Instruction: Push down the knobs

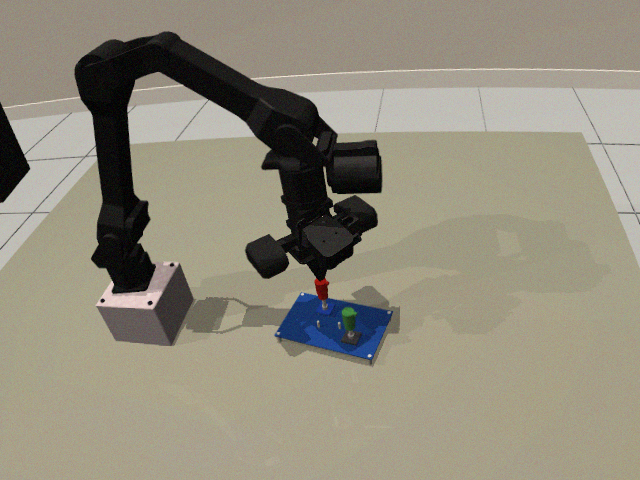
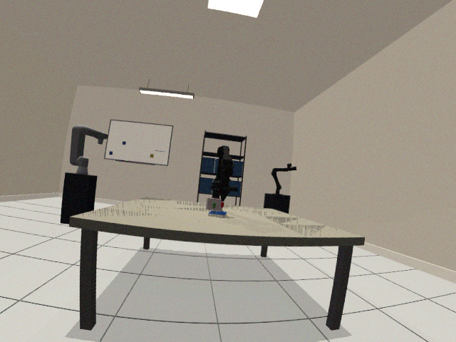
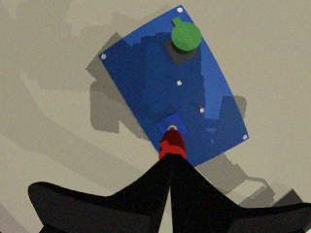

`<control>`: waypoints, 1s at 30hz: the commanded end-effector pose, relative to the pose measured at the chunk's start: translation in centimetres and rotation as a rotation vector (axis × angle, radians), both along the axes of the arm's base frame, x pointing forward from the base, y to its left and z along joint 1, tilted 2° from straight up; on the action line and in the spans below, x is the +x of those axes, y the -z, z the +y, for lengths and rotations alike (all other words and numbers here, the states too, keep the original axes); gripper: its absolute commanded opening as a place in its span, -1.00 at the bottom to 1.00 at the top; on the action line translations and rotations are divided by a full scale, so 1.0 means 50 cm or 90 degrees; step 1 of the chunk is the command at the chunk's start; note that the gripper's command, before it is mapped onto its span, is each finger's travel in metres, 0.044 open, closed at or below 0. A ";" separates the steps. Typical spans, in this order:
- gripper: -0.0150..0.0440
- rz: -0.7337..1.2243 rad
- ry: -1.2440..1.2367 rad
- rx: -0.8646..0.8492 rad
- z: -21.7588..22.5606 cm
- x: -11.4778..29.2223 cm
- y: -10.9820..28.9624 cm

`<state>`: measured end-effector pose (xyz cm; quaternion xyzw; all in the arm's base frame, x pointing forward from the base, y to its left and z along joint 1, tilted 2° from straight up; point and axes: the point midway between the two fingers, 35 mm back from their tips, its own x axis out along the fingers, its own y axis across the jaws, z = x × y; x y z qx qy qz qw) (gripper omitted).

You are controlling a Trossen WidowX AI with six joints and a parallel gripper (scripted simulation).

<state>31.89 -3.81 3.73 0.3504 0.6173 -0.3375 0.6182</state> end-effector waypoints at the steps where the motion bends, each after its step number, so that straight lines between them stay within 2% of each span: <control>1: -0.49 0.001 0.002 0.003 0.002 -0.001 0.005; 30: -0.49 0.001 0.002 0.003 0.002 -0.001 0.010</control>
